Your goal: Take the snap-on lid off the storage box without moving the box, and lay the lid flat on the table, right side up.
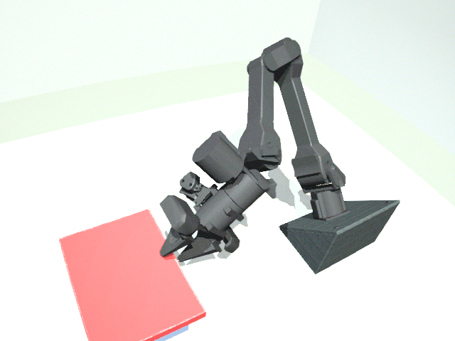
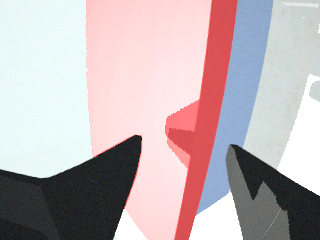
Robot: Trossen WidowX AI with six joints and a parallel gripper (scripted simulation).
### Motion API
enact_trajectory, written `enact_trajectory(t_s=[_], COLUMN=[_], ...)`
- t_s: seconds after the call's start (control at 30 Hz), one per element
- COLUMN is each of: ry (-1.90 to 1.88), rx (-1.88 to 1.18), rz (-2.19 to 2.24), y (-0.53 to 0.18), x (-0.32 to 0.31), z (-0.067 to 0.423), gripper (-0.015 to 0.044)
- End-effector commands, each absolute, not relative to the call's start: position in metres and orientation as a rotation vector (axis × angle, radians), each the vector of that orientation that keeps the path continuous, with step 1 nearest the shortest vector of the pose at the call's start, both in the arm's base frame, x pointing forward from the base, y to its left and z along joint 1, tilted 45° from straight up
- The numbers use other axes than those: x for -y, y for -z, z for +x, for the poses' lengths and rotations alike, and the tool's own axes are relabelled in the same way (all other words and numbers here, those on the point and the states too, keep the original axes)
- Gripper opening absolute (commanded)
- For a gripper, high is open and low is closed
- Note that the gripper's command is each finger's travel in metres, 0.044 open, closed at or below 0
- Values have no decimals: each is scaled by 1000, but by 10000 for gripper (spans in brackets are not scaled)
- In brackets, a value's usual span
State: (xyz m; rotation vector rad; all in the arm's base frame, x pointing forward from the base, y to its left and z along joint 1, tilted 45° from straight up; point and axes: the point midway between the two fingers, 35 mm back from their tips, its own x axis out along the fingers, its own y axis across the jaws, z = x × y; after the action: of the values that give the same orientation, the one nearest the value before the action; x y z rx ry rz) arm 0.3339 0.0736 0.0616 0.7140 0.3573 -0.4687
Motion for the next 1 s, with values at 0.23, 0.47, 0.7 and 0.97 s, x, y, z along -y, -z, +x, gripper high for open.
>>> enact_trajectory(t_s=[0.23,0.47,0.7,0.97], ry=[463,463,463,466], rx=[-357,-357,-357,-355], rz=[712,712,712,713], y=[-56,-56,-56,-58], x=[-70,-70,-70,-70], z=[343,343,343,342], gripper=[156,110,0,0])
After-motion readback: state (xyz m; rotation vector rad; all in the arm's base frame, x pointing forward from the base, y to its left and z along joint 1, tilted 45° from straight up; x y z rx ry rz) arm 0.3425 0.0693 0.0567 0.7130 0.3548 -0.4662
